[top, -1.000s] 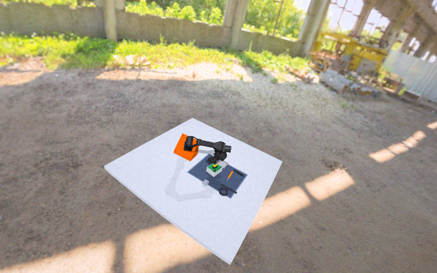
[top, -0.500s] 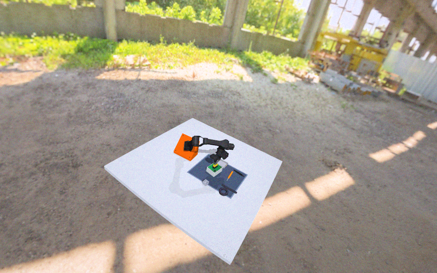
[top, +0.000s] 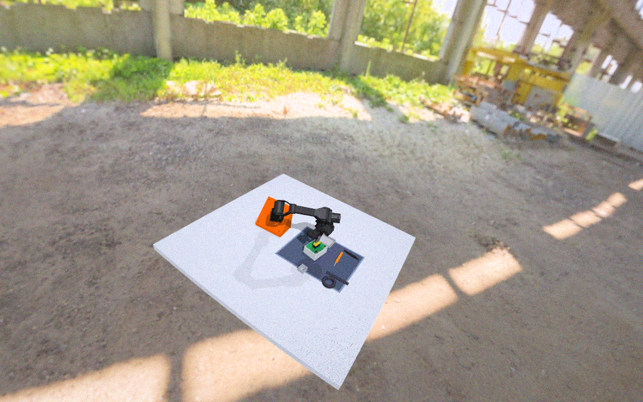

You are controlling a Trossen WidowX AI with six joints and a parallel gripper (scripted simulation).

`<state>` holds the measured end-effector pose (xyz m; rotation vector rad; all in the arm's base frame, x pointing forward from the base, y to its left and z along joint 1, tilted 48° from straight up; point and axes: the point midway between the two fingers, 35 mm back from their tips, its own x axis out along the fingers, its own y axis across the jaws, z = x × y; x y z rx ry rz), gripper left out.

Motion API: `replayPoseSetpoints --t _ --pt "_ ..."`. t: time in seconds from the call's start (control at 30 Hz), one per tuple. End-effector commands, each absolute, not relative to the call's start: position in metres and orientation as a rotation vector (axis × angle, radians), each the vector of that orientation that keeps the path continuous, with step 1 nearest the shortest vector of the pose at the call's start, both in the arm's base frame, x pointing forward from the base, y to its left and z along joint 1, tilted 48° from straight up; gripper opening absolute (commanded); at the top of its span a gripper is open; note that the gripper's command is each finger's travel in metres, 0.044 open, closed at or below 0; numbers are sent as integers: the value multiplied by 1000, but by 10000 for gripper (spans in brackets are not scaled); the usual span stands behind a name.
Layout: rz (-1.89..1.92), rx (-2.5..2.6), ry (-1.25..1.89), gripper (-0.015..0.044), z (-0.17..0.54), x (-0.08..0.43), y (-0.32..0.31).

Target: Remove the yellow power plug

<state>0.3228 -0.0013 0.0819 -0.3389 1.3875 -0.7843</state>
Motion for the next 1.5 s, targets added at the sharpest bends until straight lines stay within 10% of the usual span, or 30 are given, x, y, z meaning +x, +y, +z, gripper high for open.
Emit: replayPoseSetpoints --t 0.0,0.67,1.0,1.47 --pt "-821 -396 1360 0 89 324 11" --pt "-852 -421 1356 0 75 324 0" --pt "-852 -421 1356 250 75 324 0" --pt "-852 -422 1356 250 64 324 -13"
